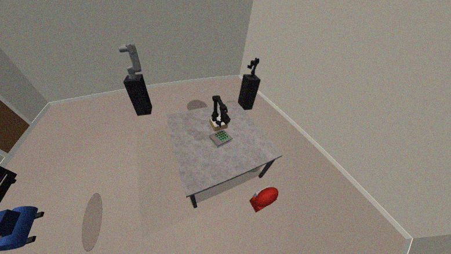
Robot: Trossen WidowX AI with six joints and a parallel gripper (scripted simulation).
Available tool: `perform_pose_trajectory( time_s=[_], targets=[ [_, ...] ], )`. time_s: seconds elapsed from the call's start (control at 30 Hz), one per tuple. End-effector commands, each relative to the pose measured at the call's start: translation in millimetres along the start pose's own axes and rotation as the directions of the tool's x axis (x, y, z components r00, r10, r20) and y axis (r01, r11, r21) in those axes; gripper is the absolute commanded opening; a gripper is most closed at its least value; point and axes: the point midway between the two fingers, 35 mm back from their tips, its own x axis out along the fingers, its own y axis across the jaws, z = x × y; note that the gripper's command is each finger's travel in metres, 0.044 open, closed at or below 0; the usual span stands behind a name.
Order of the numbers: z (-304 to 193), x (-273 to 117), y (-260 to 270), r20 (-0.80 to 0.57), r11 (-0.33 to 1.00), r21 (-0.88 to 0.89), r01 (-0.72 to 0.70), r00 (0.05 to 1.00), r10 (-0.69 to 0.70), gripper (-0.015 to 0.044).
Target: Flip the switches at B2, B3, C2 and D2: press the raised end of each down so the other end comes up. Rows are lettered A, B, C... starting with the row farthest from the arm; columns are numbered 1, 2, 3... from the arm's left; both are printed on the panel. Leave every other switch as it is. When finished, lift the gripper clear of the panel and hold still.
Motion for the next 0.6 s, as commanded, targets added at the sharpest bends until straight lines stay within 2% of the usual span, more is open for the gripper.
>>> perform_pose_trajectory(
  time_s=[0.0,0.2,0.47,0.57],
  targets=[
    [1,3,0,-0.002,1.0,0.0,0.0,1.0,0.0,0.0374],
    [12,99,12,-0.048,1.0,0.014,0.0,0.999,0.0,0.0216],
    [12,115,12,-0.058,1.0,0.015,0.0,0.998,0.001,0.0006],
    [11,138,12,-0.076,1.0,0.015,0.0,0.997,0.001,0.0]
  ],
)
